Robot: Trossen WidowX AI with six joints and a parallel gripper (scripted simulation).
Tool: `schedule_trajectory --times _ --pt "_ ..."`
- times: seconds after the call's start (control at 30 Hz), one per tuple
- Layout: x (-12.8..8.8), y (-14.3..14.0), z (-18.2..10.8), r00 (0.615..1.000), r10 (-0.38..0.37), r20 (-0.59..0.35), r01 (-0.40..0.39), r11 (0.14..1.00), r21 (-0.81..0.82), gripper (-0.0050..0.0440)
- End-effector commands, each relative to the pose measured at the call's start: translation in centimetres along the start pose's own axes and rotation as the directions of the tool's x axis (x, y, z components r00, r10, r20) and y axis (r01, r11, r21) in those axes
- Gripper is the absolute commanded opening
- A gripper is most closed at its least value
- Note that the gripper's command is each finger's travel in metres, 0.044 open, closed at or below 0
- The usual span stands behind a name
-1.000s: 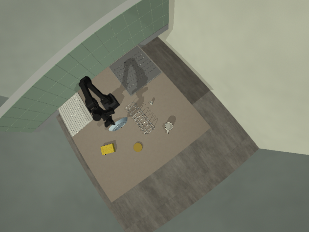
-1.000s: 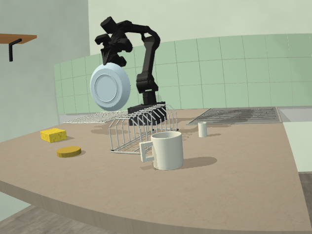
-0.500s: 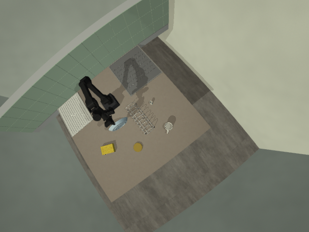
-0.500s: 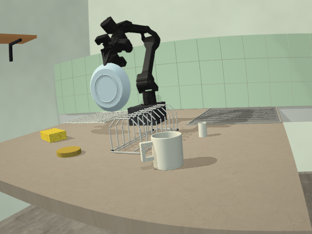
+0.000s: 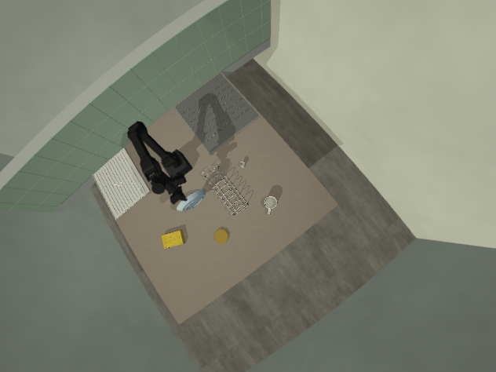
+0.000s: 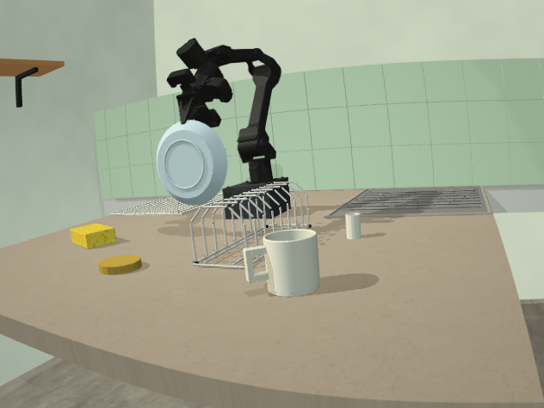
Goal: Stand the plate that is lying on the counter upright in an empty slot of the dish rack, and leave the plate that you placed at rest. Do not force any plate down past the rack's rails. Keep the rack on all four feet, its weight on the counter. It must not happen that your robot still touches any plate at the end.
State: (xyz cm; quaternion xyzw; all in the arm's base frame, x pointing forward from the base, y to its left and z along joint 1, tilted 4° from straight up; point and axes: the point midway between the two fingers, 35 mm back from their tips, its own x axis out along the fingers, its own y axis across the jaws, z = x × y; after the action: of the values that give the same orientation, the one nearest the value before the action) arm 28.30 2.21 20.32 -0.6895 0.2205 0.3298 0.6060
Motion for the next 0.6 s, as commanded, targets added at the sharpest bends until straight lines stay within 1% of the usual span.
schedule_trajectory --times 0.0,0.23,0.57 --pt "-0.2 -0.3 0.1 0.999 -0.033 0.002 0.033 0.999 -0.005 0.0" --pt "-0.1 -0.7 1.1 1.0 -0.019 0.006 0.019 1.0 0.0 0.0" --pt "0.1 -1.4 3.4 1.0 0.006 0.01 -0.006 1.0 0.007 0.0"
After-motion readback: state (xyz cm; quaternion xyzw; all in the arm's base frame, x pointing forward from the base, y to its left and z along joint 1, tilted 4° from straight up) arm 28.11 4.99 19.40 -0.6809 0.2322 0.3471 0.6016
